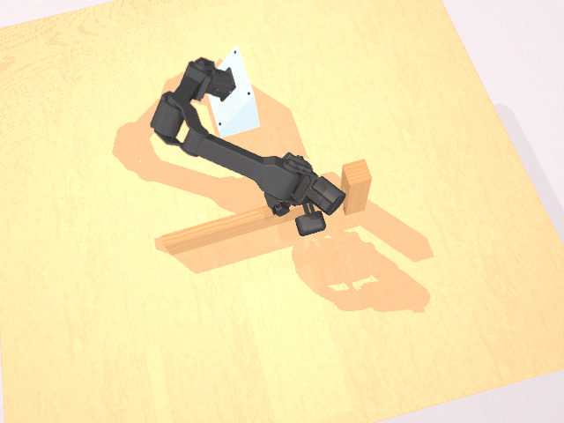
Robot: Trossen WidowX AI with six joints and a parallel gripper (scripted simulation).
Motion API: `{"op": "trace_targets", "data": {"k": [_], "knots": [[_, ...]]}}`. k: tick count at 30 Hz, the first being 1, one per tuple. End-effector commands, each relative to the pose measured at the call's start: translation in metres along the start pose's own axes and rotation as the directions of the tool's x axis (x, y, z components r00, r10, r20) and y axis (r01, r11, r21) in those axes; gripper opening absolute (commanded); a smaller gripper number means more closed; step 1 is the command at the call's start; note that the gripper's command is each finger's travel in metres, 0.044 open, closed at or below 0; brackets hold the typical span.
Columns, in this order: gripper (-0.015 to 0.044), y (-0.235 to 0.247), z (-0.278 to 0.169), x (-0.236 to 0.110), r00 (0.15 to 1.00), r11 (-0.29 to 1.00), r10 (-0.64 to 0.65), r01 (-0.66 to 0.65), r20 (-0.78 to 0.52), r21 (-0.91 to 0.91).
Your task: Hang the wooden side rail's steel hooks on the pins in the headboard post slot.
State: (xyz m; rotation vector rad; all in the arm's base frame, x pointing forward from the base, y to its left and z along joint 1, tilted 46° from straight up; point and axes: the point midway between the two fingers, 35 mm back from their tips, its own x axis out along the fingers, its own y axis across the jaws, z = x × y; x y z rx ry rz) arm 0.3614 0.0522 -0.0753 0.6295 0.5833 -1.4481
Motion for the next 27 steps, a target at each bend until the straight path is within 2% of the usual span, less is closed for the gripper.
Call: {"op": "trace_targets", "data": {"k": [1,2,14,20,23,27], "knots": [[0.0440,-0.0023,0.0015,0.0056,1.000,1.000,-0.006,0.006,0.008,-0.007],[0.0440,-0.0023,0.0015,0.0056,1.000,1.000,-0.006,0.006,0.008,-0.007],[0.0125,-0.0023,0.0015,0.0056,1.000,1.000,-0.006,0.006,0.008,-0.007],[0.0085,-0.0023,0.0015,0.0056,1.000,1.000,-0.006,0.006,0.008,-0.007],[0.0006,-0.0023,0.0015,0.0056,1.000,1.000,-0.006,0.006,0.008,-0.007],[0.0000,-0.0023,0.0015,0.0056,1.000,1.000,-0.006,0.006,0.008,-0.007]]}}
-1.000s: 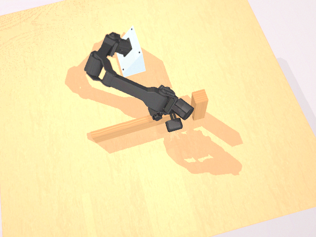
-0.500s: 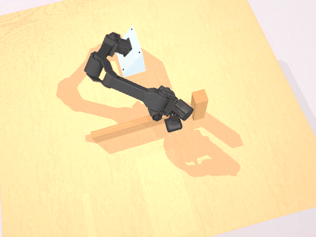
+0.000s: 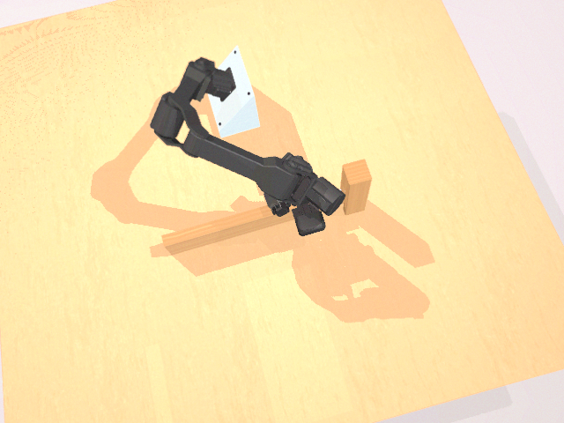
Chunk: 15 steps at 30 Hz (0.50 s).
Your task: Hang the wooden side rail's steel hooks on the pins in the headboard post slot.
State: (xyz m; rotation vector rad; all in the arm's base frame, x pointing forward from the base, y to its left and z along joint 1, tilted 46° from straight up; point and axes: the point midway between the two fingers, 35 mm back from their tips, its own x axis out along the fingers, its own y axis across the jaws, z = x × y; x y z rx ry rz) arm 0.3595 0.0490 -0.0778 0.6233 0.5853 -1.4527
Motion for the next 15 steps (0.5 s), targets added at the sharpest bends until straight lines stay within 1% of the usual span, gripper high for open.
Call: {"op": "trace_targets", "data": {"k": [1,15], "knots": [[0.0000,-0.0003,0.0010,0.0016,1.000,1.000,-0.001,0.001,0.005,-0.003],[0.0000,0.0051,0.0011,-0.0003,1.000,1.000,-0.001,0.001,0.005,-0.003]]}}
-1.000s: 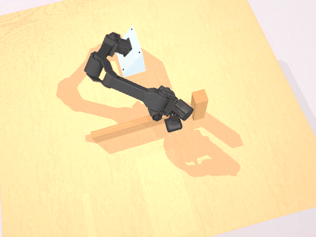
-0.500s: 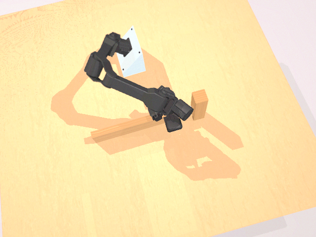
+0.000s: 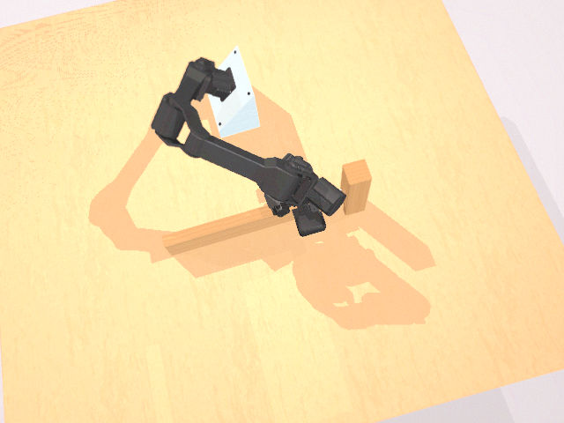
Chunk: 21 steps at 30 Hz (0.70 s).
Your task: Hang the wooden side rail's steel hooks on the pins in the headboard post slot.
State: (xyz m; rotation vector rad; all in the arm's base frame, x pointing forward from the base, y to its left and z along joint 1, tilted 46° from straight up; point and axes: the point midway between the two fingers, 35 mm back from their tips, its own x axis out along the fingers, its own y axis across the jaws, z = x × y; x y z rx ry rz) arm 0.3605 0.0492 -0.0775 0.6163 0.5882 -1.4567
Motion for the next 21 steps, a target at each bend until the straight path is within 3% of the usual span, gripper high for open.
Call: {"op": "trace_targets", "data": {"k": [1,21], "knots": [[0.0000,0.0045,0.0012,0.0000,1.000,1.000,0.005,-0.005,0.002,0.002],[0.0000,0.0132,0.0015,-0.0003,1.000,1.000,0.005,-0.005,0.002,0.002]]}}
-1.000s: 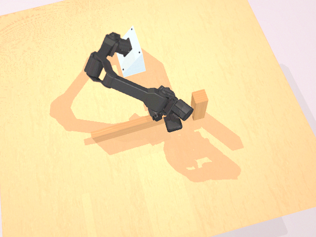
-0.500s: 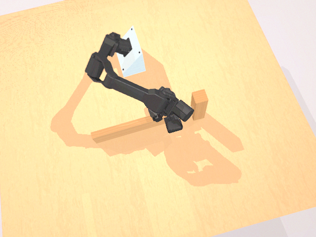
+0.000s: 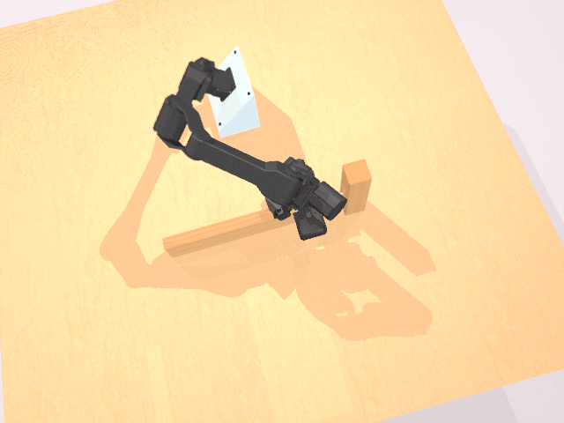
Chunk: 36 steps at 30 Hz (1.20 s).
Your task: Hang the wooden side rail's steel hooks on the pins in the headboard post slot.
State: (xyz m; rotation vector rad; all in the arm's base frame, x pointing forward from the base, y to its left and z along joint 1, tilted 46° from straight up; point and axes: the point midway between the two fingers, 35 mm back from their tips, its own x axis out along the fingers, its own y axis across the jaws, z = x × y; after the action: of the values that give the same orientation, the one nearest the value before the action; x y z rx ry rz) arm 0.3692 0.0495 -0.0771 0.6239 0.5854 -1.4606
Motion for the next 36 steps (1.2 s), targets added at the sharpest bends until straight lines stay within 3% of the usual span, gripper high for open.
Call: {"op": "trace_targets", "data": {"k": [1,36], "knots": [[0.0000,0.0049,0.0014,-0.0001,1.000,1.000,0.007,-0.007,0.005,-0.006],[0.0000,0.0052,0.0000,-0.0024,1.000,1.000,0.007,-0.007,0.004,-0.006]]}}
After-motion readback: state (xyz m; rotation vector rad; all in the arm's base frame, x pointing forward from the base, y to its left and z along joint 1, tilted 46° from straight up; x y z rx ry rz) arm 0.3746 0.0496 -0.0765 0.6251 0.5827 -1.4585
